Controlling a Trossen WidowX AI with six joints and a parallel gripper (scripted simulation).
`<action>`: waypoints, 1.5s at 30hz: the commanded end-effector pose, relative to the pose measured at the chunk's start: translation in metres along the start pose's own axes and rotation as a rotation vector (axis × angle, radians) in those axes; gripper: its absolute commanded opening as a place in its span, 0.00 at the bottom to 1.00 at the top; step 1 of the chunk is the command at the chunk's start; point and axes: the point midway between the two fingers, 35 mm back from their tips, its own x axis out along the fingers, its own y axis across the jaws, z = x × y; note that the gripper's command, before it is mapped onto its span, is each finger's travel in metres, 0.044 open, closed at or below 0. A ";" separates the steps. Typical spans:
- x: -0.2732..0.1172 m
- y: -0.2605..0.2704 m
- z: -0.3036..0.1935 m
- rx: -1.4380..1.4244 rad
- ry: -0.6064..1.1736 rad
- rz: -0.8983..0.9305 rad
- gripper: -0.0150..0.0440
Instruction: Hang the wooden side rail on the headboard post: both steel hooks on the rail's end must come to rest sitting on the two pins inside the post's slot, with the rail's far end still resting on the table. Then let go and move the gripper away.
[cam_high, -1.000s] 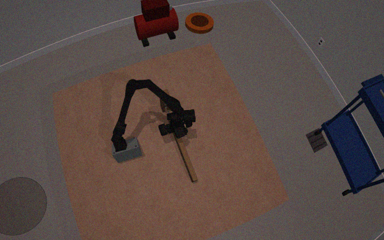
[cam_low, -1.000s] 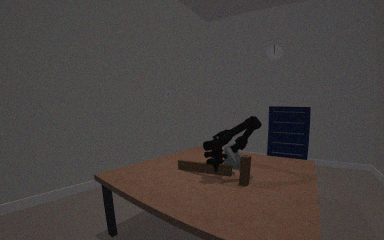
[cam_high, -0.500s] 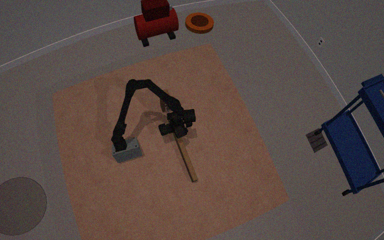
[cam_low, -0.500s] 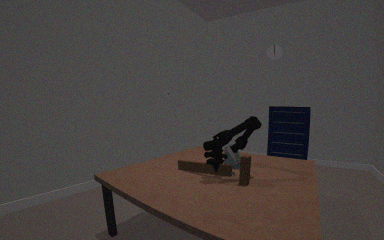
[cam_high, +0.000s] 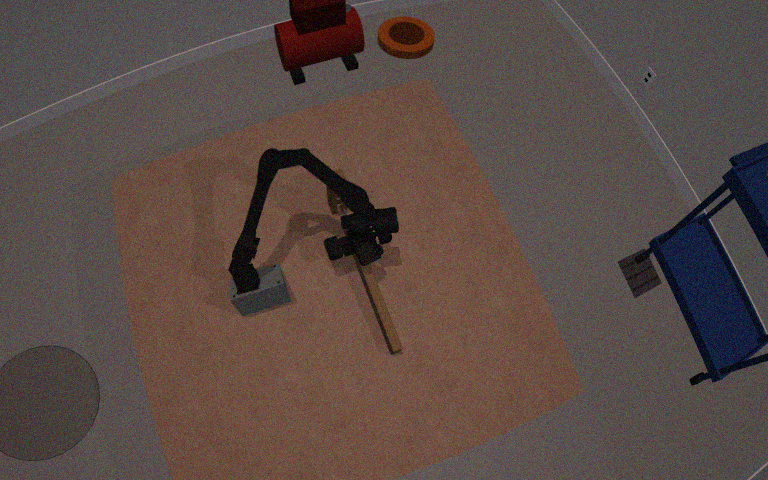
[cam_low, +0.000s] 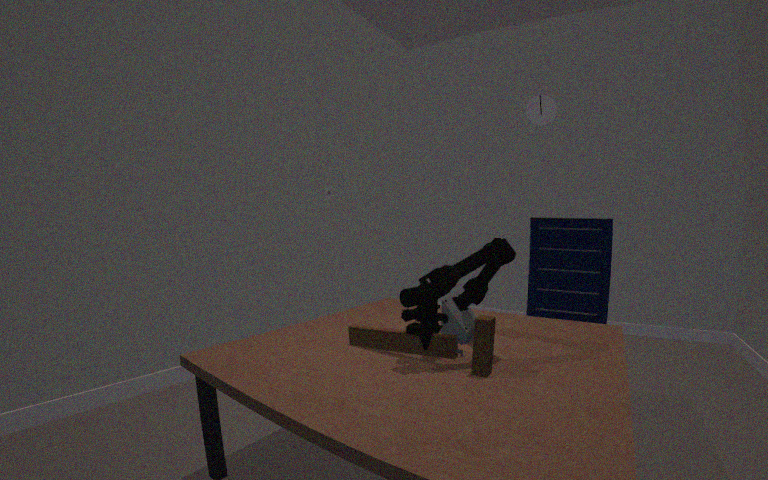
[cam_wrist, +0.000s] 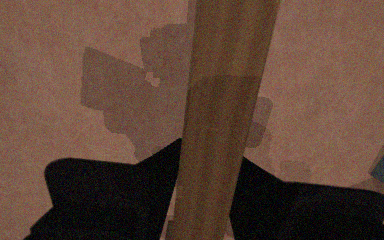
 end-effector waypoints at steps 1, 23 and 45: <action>-0.002 0.002 0.000 -0.003 -0.005 0.008 0.25; -0.002 0.002 -0.002 -0.003 -0.005 0.007 0.25; -0.003 0.002 -0.005 -0.003 -0.005 0.007 0.25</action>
